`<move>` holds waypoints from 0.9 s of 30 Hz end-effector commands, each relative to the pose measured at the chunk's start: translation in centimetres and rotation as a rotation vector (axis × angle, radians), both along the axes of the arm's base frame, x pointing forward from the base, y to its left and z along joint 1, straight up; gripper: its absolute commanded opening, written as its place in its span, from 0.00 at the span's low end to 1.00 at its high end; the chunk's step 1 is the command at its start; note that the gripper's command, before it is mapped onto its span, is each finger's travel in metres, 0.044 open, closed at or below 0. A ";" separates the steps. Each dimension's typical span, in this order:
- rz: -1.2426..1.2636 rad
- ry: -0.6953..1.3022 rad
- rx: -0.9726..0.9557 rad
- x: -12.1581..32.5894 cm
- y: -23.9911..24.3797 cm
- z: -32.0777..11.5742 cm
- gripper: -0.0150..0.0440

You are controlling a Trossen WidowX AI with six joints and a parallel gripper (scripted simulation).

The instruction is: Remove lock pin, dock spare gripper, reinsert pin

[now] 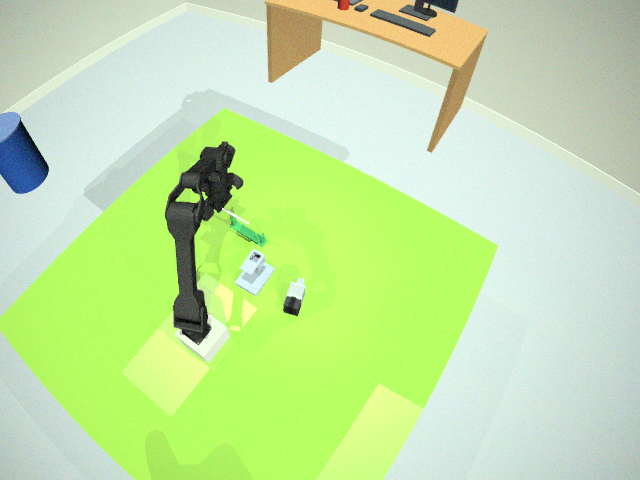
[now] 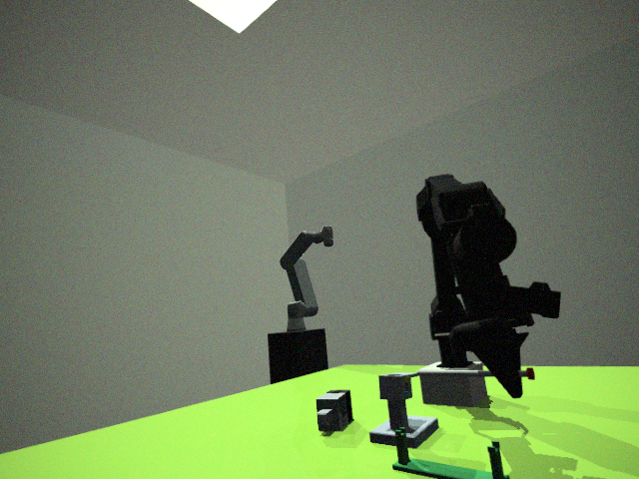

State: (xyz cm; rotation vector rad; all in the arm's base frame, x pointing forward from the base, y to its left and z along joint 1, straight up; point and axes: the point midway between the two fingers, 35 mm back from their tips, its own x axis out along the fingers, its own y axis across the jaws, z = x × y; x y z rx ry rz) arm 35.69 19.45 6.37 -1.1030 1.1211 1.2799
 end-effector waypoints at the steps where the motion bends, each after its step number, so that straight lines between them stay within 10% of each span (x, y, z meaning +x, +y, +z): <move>1: -0.012 -0.002 0.001 1.1 0.4 0.2 0.25; 27: -0.024 -0.007 0.004 3.2 1.1 -2.2 0.25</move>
